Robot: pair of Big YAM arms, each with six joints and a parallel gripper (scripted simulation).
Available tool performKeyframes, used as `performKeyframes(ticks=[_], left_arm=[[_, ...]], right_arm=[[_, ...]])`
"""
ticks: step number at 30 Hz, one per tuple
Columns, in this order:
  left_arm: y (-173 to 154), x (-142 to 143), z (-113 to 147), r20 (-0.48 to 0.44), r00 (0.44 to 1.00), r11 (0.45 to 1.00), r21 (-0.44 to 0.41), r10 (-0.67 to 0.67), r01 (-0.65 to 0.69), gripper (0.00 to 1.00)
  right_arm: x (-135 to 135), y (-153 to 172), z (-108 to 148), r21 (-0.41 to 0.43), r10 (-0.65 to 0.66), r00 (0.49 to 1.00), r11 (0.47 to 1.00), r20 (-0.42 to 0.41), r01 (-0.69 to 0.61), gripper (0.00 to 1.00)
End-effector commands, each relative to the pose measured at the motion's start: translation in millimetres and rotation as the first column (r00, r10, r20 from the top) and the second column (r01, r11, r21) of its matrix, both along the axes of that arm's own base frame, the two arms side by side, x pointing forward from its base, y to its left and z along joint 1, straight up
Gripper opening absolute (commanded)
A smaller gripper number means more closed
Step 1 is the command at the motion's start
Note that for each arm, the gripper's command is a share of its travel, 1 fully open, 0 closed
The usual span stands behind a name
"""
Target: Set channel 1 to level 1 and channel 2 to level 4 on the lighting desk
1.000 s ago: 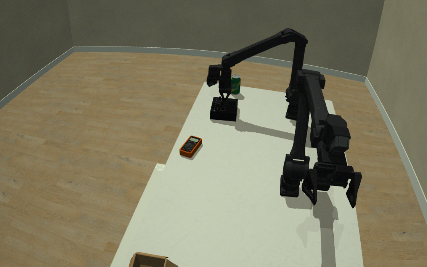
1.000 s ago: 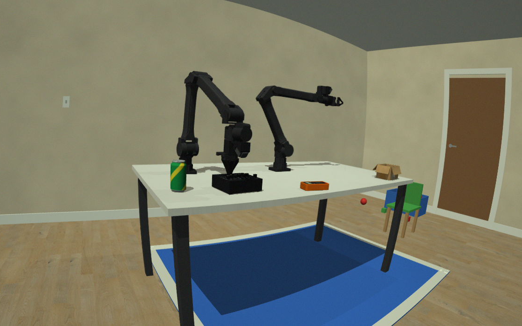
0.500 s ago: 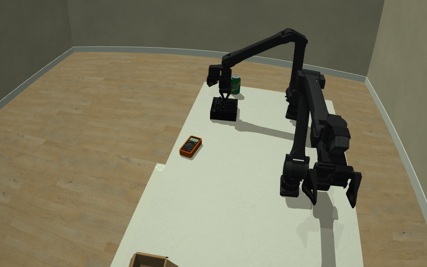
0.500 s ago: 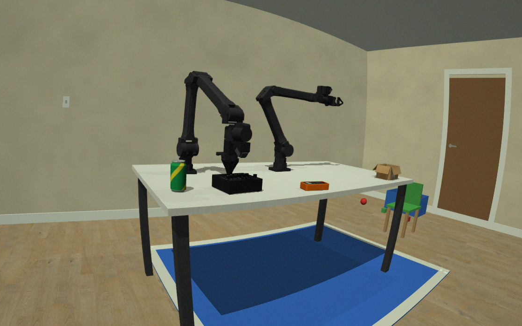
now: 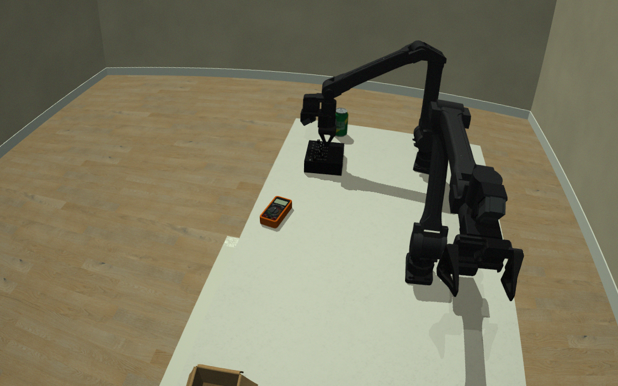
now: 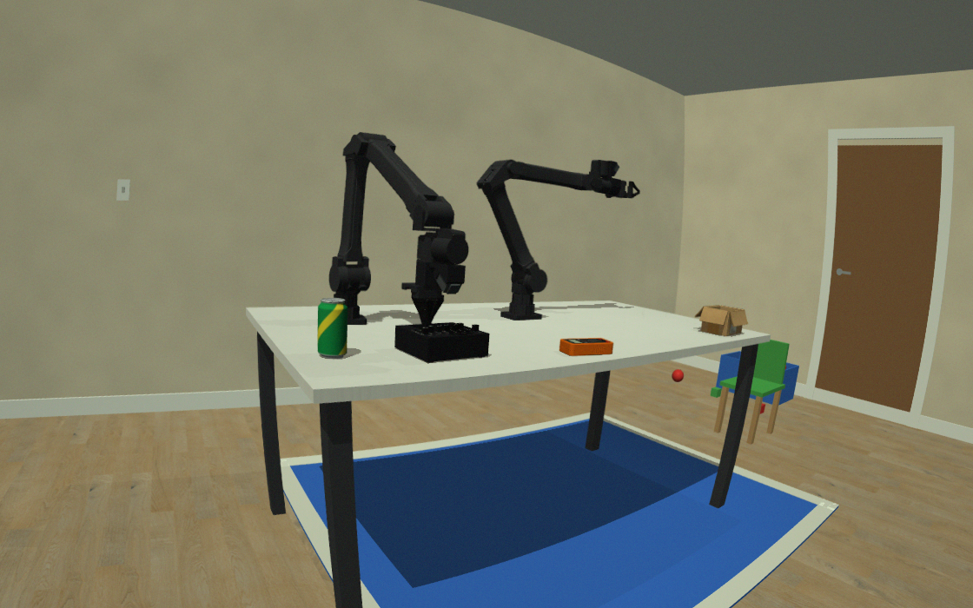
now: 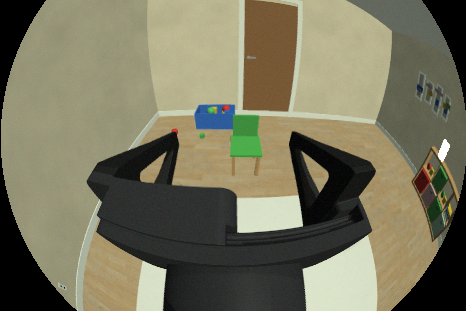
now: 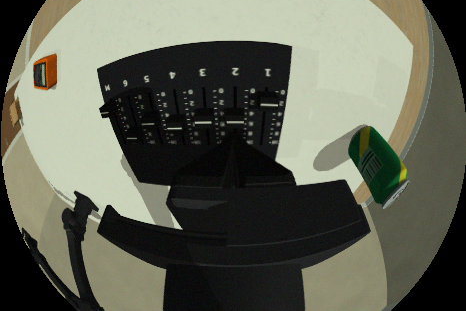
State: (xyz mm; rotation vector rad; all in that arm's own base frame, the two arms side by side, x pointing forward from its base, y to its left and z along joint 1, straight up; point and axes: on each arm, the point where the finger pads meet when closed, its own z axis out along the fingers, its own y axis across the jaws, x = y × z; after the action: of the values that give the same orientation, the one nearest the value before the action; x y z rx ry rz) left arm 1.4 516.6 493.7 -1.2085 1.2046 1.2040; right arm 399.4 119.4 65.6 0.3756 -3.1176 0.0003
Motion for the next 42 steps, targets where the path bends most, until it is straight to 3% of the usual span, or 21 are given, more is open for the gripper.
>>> performKeyframes(ticks=[1,16,21,33,34,42], left_arm=[[6,-4,39,-0.017,1.0,0.997,0.072,0.01,-0.009,1.0],[6,-4,39,-0.017,1.0,0.997,0.072,0.01,-0.009,1.0],[6,-4,39,-0.017,1.0,0.997,0.072,0.01,-0.009,1.0],[6,-4,39,-0.017,1.0,0.997,0.072,0.01,-0.009,1.0],[6,-4,39,-0.017,1.0,0.997,0.072,0.01,-0.009,1.0],[6,-4,39,-0.017,1.0,0.997,0.072,0.01,-0.009,1.0]], right_arm=[[19,4,29,0.018,-0.003,0.998,1.0,0.06,0.002,0.0],[20,4,64,0.019,-0.003,0.998,1.0,0.065,0.001,0.0],[10,1,55,0.009,-0.002,1.0,1.0,0.031,0.002,0.0],[13,2,55,0.012,-0.002,0.999,1.0,0.042,0.002,0.0],[13,2,56,0.013,-0.002,0.999,1.0,0.042,0.002,1.0],[19,4,82,0.02,-0.003,0.998,1.0,0.068,0.001,1.0]])
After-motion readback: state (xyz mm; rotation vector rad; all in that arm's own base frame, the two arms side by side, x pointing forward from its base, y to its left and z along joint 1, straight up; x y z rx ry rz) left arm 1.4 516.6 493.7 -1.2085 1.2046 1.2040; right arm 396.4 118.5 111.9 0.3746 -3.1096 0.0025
